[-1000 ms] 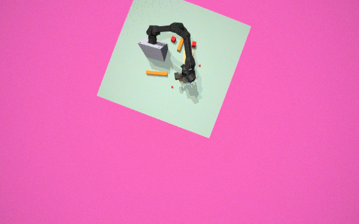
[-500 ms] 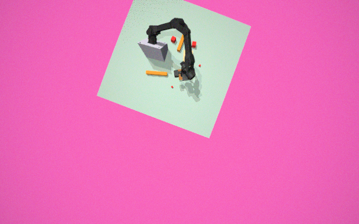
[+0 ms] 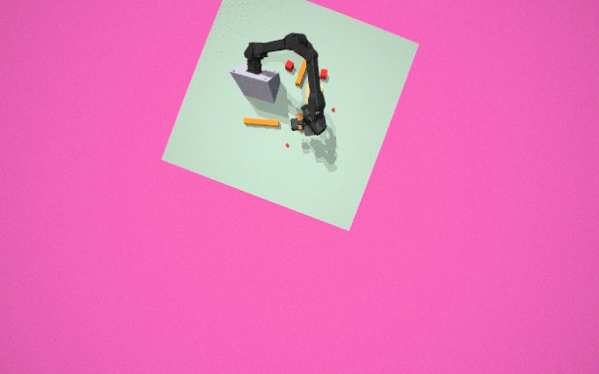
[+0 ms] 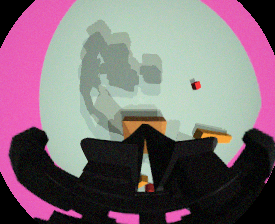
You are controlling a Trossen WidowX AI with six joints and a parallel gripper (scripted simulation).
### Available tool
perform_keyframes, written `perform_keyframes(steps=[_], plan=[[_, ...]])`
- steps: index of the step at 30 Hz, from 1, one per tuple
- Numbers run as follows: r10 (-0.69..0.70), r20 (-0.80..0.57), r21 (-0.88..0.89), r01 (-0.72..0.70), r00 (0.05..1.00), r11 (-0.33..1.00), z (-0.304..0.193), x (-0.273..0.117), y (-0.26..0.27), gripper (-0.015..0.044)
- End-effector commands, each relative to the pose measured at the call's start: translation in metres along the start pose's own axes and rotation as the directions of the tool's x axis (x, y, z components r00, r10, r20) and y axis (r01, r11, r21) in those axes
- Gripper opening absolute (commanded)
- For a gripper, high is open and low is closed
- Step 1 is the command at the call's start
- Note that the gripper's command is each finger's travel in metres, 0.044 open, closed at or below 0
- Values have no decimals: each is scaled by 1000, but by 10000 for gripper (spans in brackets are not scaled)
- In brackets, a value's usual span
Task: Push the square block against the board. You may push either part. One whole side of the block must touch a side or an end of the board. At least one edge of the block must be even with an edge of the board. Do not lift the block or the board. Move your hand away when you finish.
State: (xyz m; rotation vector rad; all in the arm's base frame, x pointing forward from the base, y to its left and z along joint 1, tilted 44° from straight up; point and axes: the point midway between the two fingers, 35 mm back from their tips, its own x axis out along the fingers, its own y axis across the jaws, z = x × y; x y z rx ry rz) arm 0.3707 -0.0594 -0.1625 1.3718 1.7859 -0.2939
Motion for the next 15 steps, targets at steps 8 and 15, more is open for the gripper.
perform_keyframes(steps=[8,15], plan=[[-4,-2,-5,4,1000,1000,18,2,0,0],[-4,-2,-6,4,1000,1000,30,2,0,0]])
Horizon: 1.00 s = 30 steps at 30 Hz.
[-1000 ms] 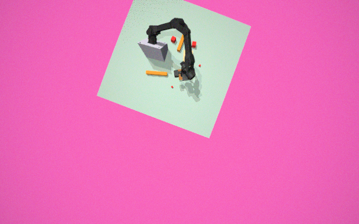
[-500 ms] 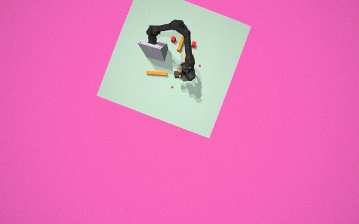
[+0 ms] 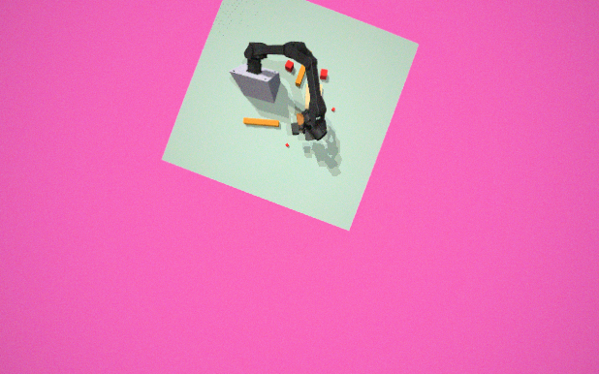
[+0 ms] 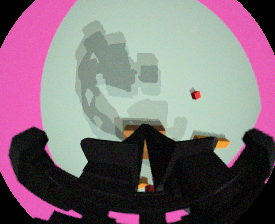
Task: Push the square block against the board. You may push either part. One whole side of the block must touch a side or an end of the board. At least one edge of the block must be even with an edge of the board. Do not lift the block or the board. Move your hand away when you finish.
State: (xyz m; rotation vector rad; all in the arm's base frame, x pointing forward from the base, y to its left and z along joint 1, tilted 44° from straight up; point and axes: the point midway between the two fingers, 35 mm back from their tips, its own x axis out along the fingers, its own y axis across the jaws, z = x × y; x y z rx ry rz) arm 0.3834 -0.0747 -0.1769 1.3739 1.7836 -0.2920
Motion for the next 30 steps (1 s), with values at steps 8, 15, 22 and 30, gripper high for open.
perform_keyframes(steps=[8,15,22,30], plan=[[-4,1,-3,4,1000,1000,9,-24,1,0],[-8,0,-5,8,1000,1000,8,-48,0,0],[-8,0,-5,8,1000,1000,8,-48,0,0],[-8,0,-5,8,1000,1000,8,-48,0,0]])
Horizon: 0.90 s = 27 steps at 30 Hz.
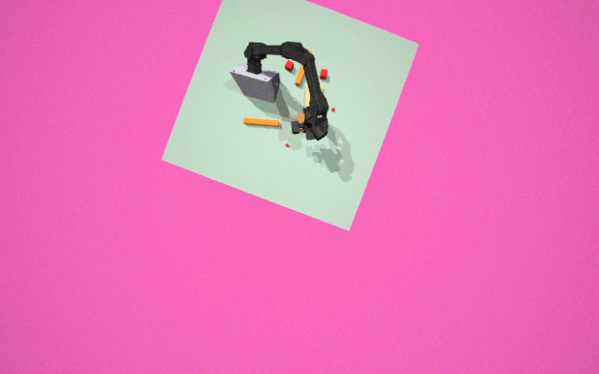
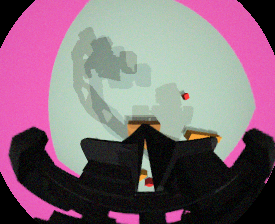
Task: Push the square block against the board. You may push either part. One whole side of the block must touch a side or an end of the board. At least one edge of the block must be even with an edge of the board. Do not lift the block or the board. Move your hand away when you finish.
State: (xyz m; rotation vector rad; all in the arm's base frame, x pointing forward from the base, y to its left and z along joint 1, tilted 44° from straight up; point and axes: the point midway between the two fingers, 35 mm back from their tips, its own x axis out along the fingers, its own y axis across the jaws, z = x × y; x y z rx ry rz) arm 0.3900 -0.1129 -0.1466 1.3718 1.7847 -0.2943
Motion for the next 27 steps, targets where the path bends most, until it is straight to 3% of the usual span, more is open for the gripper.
perform_keyframes(steps=[1,16,27], plan=[[-5,-1,-5,5,1000,1000,0,0,-1,0],[0,0,-6,0,1000,1000,0,0,0,0],[-2,-2,-351,1,1000,936,-21,17,-13,0]])
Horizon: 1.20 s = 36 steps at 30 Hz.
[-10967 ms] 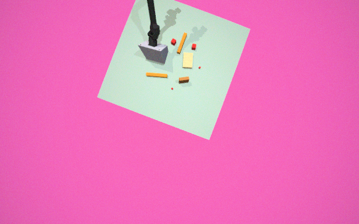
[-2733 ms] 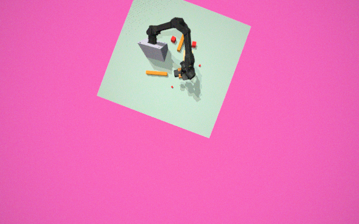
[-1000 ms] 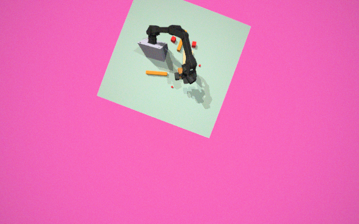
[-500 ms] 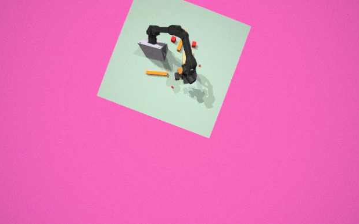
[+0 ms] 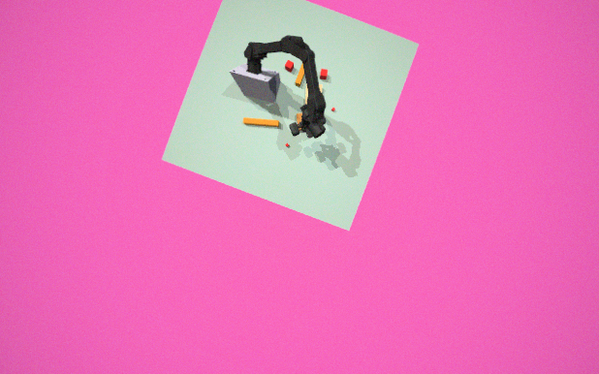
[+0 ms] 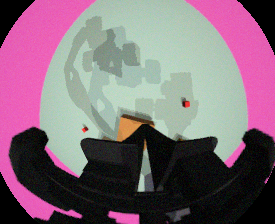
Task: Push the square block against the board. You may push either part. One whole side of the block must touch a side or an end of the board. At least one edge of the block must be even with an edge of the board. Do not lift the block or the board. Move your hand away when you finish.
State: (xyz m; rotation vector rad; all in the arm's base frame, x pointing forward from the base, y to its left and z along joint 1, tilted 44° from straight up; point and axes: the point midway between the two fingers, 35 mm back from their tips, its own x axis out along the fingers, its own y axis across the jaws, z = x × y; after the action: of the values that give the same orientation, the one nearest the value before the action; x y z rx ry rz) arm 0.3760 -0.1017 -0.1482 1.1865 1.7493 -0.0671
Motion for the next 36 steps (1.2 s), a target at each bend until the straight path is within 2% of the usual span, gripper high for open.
perform_keyframes(steps=[1,8,16,27,36], plan=[[0,-9,-136,-2,1000,991,-12,9,-3,0],[0,-11,-367,-4,1000,930,-32,20,-9,0],[-1,-13,-605,-7,1000,797,-58,33,-17,0],[-2,-16,-855,-12,1000,519,-100,49,-31,0],[-3,-19,-966,-17,1000,259,-134,59,-42,0]])
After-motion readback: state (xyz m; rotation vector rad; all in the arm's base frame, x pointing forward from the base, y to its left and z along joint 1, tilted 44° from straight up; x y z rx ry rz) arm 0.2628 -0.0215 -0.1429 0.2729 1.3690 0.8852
